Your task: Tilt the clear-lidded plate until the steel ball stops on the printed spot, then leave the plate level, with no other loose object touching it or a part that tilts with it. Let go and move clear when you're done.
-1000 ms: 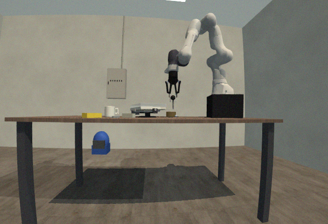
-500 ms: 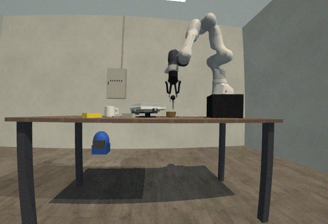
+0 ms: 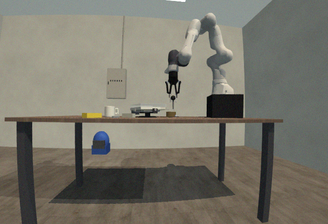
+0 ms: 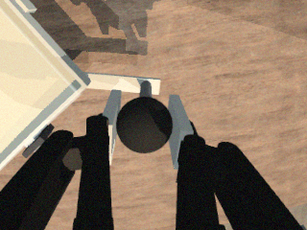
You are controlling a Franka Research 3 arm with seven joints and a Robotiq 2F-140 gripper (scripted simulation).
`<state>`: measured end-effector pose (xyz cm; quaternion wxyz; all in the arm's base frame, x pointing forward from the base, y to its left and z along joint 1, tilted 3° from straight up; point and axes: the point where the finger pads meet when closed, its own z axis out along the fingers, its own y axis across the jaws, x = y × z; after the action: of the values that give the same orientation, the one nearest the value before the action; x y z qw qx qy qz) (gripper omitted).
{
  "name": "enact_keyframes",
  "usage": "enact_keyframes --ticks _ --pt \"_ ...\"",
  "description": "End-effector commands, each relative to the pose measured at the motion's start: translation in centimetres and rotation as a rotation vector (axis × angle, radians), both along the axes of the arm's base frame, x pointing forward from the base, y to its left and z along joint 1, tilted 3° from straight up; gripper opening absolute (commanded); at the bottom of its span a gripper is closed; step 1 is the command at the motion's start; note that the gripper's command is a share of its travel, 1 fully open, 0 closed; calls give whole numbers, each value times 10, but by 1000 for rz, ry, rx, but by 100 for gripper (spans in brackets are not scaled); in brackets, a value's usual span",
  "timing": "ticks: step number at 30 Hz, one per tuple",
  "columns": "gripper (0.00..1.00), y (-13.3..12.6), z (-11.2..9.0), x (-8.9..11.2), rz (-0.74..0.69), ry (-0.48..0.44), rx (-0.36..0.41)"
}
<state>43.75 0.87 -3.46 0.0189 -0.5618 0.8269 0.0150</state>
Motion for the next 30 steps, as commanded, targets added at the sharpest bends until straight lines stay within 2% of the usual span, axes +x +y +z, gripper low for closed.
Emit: enact_keyframes --ticks 1,30 --pt "0 -1 -4 -1 1 -2 -1" --pt "0 -4 -10 -5 1 -2 -1"
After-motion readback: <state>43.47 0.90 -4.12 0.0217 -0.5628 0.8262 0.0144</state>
